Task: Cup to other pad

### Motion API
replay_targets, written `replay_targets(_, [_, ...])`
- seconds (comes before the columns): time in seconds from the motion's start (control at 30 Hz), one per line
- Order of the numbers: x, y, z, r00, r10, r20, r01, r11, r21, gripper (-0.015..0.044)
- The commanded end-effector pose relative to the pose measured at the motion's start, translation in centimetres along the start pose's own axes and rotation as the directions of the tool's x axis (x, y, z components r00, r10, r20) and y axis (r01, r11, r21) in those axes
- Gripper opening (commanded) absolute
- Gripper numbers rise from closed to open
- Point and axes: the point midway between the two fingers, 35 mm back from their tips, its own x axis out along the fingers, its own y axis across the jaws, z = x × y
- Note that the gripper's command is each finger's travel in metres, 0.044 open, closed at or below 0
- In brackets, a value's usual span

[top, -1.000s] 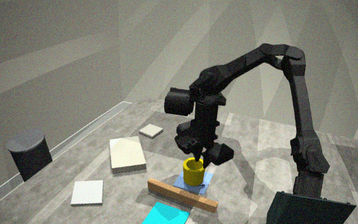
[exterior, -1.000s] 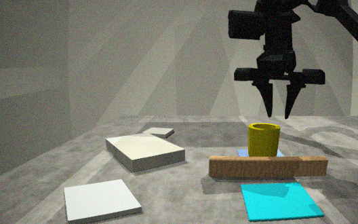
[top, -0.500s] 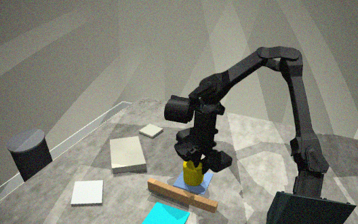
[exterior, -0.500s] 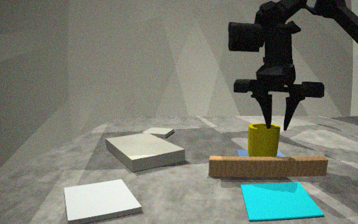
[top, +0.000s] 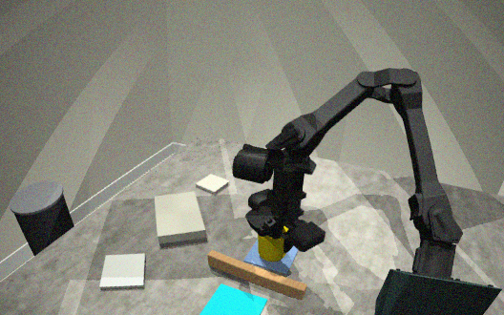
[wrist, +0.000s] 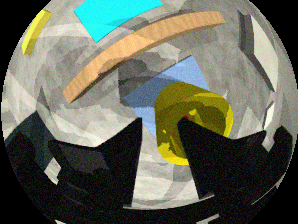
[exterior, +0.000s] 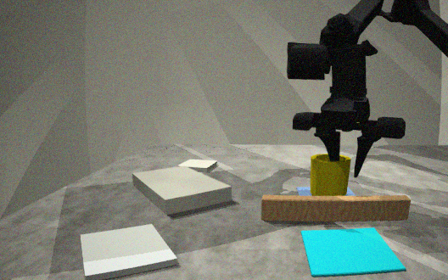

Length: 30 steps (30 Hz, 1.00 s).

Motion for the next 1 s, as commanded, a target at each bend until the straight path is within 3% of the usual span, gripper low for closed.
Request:
replay_targets(0.0, [0.61,0.05,-0.15,1.000,-0.001,-0.005,0.001,1.000,-0.004,0.0167])
replay_targets(0.17, [0.99,0.07,-0.20,1.000,-0.001,-0.006,0.001,1.000,-0.004,0.0167])
replay_targets(0.97, [0.76,0.07,-0.12,1.000,0.001,-0.003,-0.001,1.000,0.000,0.0000])
